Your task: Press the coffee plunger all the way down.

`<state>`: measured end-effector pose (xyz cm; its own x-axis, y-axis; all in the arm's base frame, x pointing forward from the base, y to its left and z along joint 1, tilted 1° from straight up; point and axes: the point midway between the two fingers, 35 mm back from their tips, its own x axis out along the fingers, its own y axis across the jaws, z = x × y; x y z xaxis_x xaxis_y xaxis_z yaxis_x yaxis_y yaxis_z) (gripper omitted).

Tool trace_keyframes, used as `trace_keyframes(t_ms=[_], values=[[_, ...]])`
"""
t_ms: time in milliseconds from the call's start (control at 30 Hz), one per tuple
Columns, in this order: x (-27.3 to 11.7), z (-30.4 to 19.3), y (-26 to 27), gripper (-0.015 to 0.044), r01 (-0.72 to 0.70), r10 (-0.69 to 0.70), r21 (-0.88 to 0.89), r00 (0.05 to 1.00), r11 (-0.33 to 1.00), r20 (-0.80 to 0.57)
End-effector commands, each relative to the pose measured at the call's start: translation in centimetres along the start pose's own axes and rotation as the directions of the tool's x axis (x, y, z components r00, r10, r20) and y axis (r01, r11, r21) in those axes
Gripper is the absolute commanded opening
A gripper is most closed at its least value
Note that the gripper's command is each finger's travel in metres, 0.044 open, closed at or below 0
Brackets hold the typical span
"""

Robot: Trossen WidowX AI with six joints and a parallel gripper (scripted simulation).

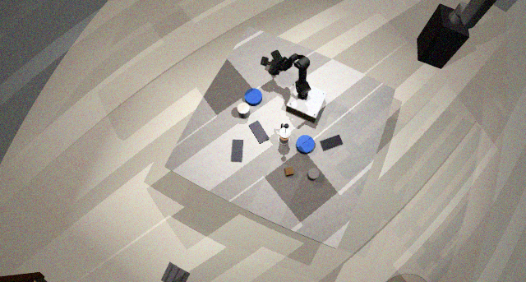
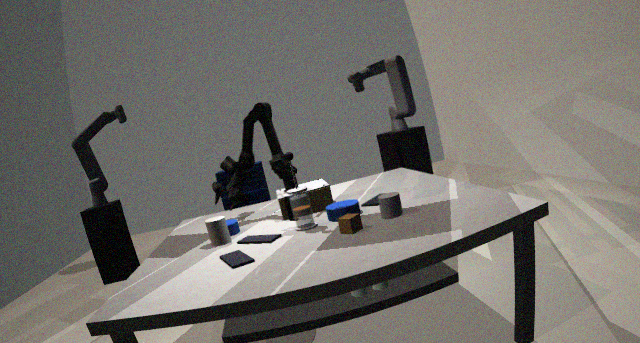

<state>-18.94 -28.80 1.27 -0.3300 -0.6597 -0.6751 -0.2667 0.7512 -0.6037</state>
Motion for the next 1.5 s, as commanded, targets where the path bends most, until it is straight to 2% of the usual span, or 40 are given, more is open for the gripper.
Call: trace_keyframes(t_ms=[0, 167, 333, 500, 733, 1100, 1300, 1467], values=[[0.0, 0.2, -0.2, 0.0426, 0.004, -0.004, 0.003, 1.0, 1.0, 0.004], [-0.6, 2.5, -3.5, 0.044, 0.05, -0.052, 0.048, 0.997, 0.998, 0.051], [-2.9, 7.7, -9.5, 0.044, 0.126, -0.151, 0.146, 0.974, 0.981, 0.168], [-7.3, 13.7, -14.5, 0.044, 0.15, -0.23, 0.261, 0.923, 0.954, 0.308], [-15.5, 21.6, -18.7, 0.044, 0.087, -0.317, 0.423, 0.798, 0.902, 0.513], [-31.6, 30.2, -17.5, 0.044, -0.25, -0.284, 0.466, 0.528, 0.849, 0.8], [-39.9, 31.2, -14.1, 0.044, -0.463, -0.208, 0.369, 0.362, 0.806, 0.909], [-45.8, 29.9, -10.3, 0.044, -0.625, -0.118, 0.232, 0.219, 0.745, 0.969]])
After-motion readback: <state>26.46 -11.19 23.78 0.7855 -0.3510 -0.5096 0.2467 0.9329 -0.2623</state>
